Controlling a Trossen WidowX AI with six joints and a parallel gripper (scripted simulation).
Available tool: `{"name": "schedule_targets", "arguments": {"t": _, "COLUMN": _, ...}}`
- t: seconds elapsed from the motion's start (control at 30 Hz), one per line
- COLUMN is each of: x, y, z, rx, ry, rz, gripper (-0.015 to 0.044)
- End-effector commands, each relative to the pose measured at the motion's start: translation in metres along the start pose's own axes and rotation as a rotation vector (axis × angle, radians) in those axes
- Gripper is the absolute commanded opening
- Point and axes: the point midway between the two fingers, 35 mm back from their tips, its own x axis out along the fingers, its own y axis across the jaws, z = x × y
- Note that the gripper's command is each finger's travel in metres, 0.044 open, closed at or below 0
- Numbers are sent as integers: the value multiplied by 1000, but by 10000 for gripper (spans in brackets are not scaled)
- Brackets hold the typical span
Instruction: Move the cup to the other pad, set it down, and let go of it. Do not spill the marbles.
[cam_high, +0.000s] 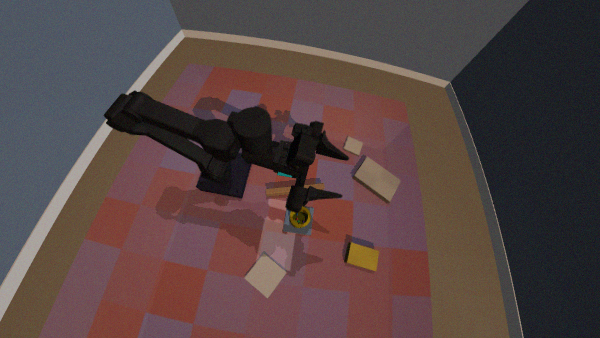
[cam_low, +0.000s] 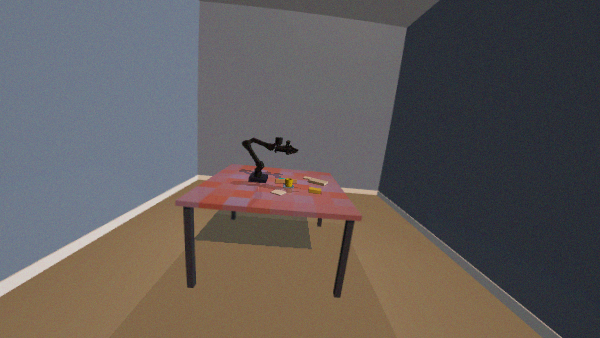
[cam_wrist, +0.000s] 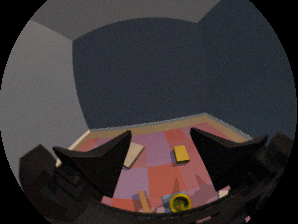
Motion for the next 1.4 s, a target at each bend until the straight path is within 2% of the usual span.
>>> {"name": "schedule_targets", "arguments": {"t": 0.0, "x": 2, "y": -1, "z": -3, "rx": -14, "ry": 15, "rz": -2, "gripper": 374}}
{"name": "schedule_targets", "arguments": {"t": 0.07, "x": 12, "y": -7, "z": -24, "rx": -126, "ry": 136, "rz": -14, "gripper": 321}}
{"name": "schedule_targets", "arguments": {"t": 0.13, "x": 23, "y": -18, "z": -57, "rx": -295, "ry": 330, "rz": -5, "gripper": 269}}
{"name": "schedule_targets", "arguments": {"t": 0.27, "x": 26, "y": -39, "z": -121, "rx": -595, "ry": 715, "rz": 119, "gripper": 167}}
{"name": "schedule_targets", "arguments": {"t": 0.4, "x": 4, "y": -53, "z": -173, "rx": -826, "ry": 1073, "rz": 385, "gripper": 167}}
{"name": "schedule_targets", "arguments": {"t": 0.53, "x": -29, "y": -62, "z": -204, "rx": -959, "ry": 1345, "rz": 762, "gripper": 167}}
{"name": "schedule_targets", "arguments": {"t": 0.6, "x": -36, "y": -63, "z": -207, "rx": -971, "ry": 1381, "rz": 835, "gripper": 167}}
{"name": "schedule_targets", "arguments": {"t": 1.37, "x": -38, "y": -57, "z": -218, "rx": -971, "ry": 1381, "rz": 836, "gripper": 167}}
